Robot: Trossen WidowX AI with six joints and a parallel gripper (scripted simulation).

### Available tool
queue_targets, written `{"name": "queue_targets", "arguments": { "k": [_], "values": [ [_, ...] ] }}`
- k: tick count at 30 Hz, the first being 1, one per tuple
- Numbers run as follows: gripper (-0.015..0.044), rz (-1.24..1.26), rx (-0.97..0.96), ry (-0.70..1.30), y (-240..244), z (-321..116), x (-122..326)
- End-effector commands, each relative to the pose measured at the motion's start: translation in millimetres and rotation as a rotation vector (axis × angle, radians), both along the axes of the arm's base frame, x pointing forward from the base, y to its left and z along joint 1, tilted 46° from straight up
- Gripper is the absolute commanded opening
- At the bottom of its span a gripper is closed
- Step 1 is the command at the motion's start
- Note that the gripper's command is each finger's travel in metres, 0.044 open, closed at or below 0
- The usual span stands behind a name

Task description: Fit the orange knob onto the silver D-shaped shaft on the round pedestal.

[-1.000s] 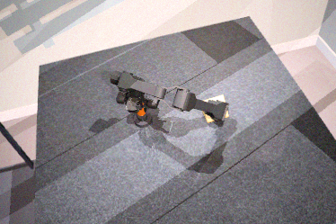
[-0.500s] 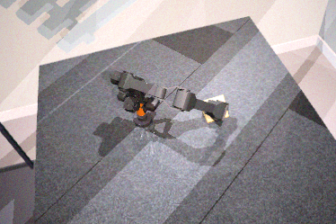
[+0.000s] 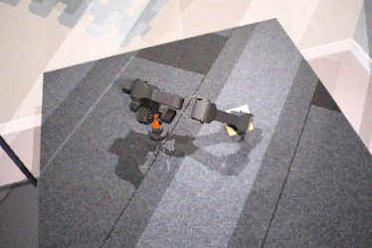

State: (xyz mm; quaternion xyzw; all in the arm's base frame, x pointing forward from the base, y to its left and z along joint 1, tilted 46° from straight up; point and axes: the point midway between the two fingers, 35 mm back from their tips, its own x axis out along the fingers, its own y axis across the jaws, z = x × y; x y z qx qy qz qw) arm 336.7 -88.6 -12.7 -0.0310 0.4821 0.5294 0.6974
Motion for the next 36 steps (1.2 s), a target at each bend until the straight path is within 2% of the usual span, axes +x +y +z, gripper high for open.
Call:
{"name": "queue_targets", "arguments": {
  "k": [1, 10, 36],
  "values": [
    [0.0, -0.003, 0.0, 0.001, -2.0, 2.9, 0.8],
    [0.0, -0.15, -0.005, 0.149, -0.8, 1.5, -0.6],
    [0.0, -0.188, -0.007, 0.187, -1.9, 3.6, 0.5]
  ]
}}
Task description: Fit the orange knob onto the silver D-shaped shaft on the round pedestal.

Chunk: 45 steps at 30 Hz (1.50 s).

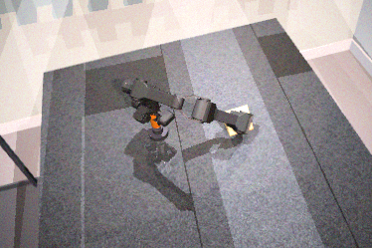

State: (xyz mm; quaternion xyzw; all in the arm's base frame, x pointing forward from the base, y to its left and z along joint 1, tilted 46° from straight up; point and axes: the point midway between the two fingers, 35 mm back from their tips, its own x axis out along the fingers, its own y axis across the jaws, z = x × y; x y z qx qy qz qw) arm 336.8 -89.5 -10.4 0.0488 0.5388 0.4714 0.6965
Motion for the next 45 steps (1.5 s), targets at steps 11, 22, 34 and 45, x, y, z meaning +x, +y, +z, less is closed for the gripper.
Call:
{"name": "queue_targets", "arguments": {
  "k": [11, 22, 34, 45],
  "values": [
    [0.0, -0.137, -0.006, 0.136, 1.9, -2.3, -0.3],
    [0.0, -0.137, -0.006, 0.136, 2.1, -2.7, 0.0],
    [0.0, -0.256, -0.01, 0.256, -0.3, 0.6, -0.5],
    [0.0, -0.285, -0.011, 0.285, 2.0, -2.0, -0.2]
  ]
}}
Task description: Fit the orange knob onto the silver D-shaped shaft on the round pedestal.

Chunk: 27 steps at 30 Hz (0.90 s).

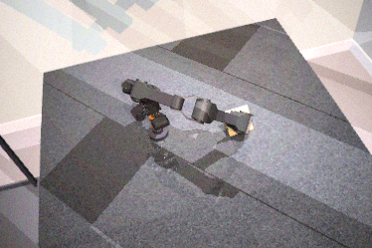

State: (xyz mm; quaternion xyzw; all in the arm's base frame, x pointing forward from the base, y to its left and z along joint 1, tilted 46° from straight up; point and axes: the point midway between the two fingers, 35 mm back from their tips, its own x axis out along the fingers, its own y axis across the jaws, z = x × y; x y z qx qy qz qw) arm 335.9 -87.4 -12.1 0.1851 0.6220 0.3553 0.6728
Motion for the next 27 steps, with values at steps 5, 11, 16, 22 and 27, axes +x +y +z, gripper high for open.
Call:
{"name": "queue_targets", "arguments": {
  "k": [5, 11, 16, 22, 27],
  "values": [
    [0.0, -0.005, 0.0, 0.002, 0.2, -0.8, 0.7],
    [0.0, -0.005, 0.0, 0.002, -2.2, 1.7, 0.6],
    [0.0, -0.023, -0.001, 0.02, -2.9, 3.2, 0.7],
    [0.0, -0.153, -0.005, 0.15, -1.2, 1.4, -0.4],
    [0.0, -0.153, -0.005, 0.15, 0.0, 0.0, 0.2]
  ]
}}
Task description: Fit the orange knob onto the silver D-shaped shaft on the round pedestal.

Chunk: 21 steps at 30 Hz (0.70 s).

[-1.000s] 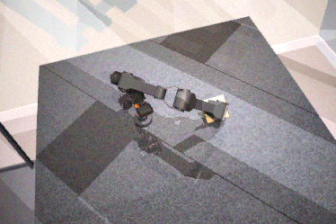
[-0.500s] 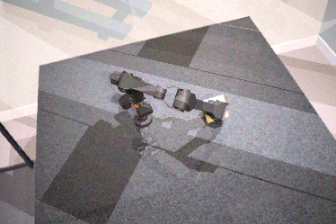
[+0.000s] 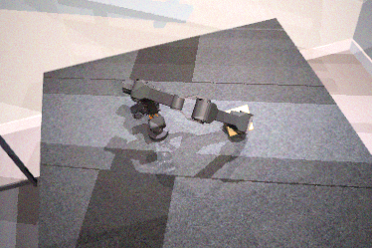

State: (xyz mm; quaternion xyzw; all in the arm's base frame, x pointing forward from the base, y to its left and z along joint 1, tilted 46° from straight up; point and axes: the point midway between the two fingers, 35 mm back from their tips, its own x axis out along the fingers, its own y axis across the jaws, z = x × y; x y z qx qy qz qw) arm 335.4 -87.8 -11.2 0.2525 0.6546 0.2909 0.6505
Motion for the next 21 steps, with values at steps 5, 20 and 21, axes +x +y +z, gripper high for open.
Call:
{"name": "queue_targets", "arguments": {
  "k": [5, 20, 21],
  "values": [
    [0.0, -0.01, -0.001, 0.006, 0.6, -1.1, 1.0],
    [0.0, -0.129, -0.006, 0.127, -1.9, 1.9, 0.7],
    [0.0, -0.15, -0.006, 0.148, -1.5, 1.5, 0.4]
  ]
}}
